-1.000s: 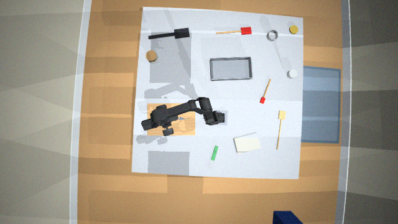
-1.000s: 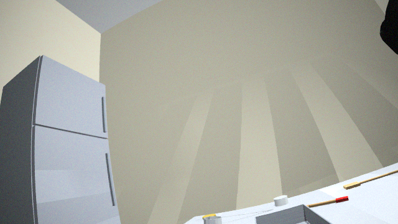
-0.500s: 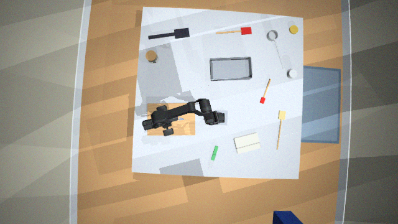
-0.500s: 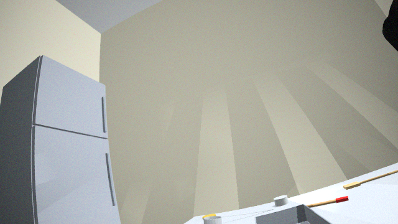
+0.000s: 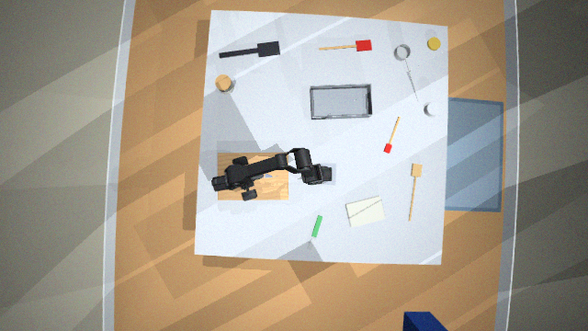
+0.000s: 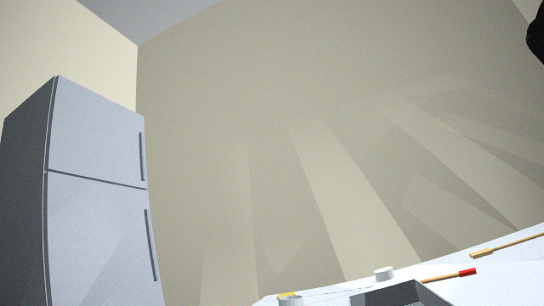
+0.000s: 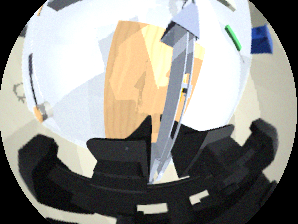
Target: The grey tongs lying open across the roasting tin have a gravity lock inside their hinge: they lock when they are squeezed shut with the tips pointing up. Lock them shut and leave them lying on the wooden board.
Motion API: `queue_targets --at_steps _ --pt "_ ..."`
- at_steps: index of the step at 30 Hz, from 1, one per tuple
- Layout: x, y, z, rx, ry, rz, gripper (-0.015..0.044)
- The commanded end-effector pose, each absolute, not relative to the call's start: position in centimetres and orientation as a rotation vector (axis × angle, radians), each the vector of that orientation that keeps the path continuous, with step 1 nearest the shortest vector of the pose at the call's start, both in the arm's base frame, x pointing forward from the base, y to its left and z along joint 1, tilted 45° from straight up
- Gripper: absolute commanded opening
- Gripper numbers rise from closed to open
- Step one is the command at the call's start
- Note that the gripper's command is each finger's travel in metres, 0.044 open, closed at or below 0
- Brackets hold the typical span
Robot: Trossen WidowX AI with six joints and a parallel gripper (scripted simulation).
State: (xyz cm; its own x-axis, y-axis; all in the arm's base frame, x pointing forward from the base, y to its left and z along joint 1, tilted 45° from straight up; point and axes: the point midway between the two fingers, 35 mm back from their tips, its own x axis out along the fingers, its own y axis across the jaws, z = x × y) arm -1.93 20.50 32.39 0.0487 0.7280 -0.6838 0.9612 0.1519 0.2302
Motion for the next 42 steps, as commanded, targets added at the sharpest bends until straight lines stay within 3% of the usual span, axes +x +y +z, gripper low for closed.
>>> queue_targets --at_steps 1,38,42 --pt "-2.0 20.9 31.8 1.617 1.731 -0.422 -0.0150" --pt "-1.2 24.5 27.7 1.617 1.725 -0.416 -0.0150" --pt "-1.1 24.4 27.9 1.626 1.721 -0.418 -0.0045"
